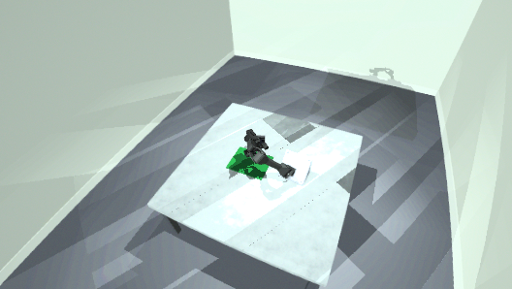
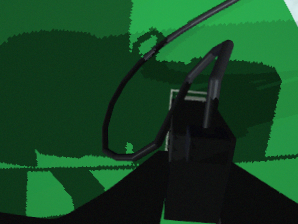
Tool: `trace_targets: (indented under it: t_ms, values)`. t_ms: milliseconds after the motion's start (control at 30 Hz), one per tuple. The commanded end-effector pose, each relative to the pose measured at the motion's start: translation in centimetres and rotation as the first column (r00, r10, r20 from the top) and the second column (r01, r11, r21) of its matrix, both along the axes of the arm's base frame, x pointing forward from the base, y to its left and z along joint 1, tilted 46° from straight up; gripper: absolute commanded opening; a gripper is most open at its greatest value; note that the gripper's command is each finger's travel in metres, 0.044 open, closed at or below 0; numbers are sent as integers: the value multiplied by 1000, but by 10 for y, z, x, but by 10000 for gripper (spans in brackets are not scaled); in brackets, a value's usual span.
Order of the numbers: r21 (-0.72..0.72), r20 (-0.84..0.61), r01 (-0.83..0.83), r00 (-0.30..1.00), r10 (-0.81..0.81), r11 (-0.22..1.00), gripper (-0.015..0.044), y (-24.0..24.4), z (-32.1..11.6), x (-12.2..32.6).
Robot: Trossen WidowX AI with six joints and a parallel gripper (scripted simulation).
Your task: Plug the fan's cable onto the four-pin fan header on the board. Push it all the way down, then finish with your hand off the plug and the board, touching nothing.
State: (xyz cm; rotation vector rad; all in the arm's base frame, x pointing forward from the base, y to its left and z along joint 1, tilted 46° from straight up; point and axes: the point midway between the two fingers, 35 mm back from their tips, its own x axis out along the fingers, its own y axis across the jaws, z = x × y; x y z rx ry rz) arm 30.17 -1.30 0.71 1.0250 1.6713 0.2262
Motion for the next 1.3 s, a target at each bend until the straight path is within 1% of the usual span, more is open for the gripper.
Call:
trace_targets:
  t_ms: [0,1267]
  values:
    - [2,-1,6,1000,-6,1000,0,1,0,0]
    - [1,-21,25,999,-25,1000,0,-1,3,-7]
